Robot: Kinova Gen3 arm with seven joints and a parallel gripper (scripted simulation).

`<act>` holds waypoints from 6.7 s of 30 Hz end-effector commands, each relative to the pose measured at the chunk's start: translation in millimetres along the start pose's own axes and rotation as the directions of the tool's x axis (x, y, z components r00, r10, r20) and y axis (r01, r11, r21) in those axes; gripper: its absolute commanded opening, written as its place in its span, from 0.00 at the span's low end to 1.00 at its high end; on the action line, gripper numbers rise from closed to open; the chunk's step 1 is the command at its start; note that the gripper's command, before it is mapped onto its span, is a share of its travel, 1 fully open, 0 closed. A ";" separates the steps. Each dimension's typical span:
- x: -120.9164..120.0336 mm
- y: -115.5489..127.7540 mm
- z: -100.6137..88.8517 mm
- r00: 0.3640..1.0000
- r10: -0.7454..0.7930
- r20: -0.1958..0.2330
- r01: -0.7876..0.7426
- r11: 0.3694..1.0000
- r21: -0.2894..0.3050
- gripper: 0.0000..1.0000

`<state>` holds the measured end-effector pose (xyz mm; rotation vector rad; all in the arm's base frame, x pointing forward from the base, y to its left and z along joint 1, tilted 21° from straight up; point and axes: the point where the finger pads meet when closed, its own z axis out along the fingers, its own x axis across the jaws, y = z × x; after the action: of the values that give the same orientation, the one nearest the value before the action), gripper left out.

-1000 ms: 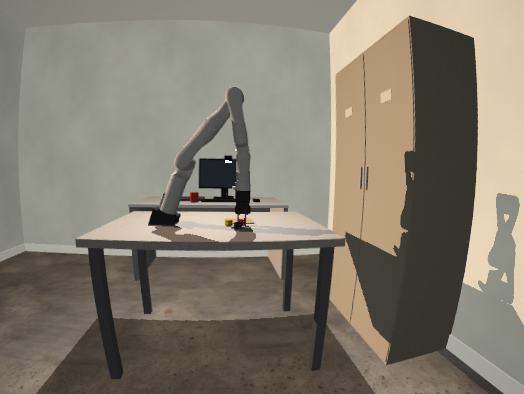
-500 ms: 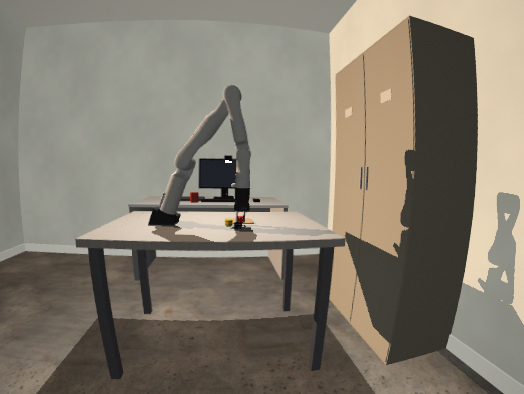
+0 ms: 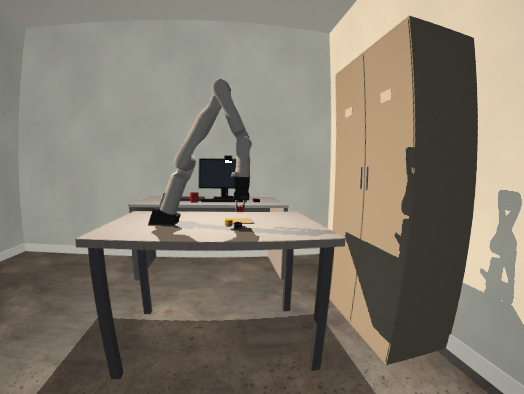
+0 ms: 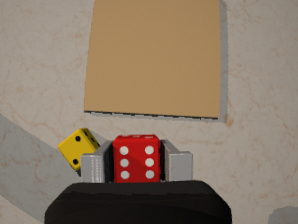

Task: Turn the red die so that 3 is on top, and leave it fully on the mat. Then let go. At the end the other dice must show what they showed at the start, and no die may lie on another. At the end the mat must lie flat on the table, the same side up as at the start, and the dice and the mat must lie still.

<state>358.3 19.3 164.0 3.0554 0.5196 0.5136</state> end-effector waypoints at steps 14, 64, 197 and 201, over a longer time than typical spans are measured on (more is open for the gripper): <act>7.0 4.7 -31.6 1.000 0.002 -0.029 -0.003 1.000 -0.017 0.57; -6.1 -23.1 -25.3 0.758 -0.652 0.004 0.652 0.758 -0.018 0.57; 16.7 -95.2 -17.6 -0.999 -0.015 0.029 0.028 -0.843 0.537 0.57; 16.8 -95.5 -17.6 -0.999 -0.015 0.029 0.030 -0.771 0.636 0.57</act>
<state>344.9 96.4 199.2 -0.1702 2.5288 -0.8421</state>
